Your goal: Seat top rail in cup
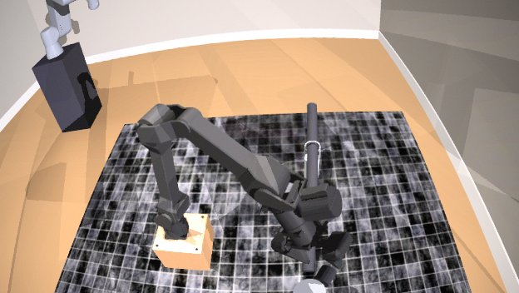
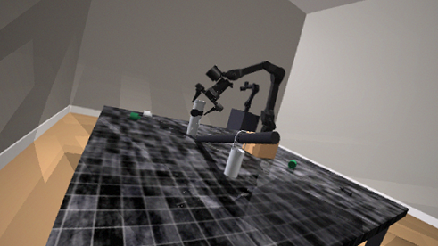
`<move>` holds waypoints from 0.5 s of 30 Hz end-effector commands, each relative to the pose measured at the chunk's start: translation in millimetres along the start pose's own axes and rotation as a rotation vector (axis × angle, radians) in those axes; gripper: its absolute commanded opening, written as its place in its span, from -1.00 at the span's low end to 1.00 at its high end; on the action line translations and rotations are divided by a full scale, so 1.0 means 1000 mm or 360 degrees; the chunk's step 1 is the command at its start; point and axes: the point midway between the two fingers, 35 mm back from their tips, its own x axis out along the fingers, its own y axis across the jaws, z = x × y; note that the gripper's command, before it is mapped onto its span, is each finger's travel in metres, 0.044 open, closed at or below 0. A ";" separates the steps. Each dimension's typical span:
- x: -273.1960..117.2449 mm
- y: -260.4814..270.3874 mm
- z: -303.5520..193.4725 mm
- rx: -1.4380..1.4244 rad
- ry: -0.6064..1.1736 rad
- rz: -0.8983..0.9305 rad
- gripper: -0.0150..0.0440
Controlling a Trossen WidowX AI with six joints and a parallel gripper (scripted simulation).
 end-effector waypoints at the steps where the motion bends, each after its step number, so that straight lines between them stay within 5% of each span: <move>1: 0.008 0.001 -0.001 -0.0002 0.0006 0.0007 1.00; 15: 0.031 0.000 -0.001 -0.0002 0.0006 0.0006 1.00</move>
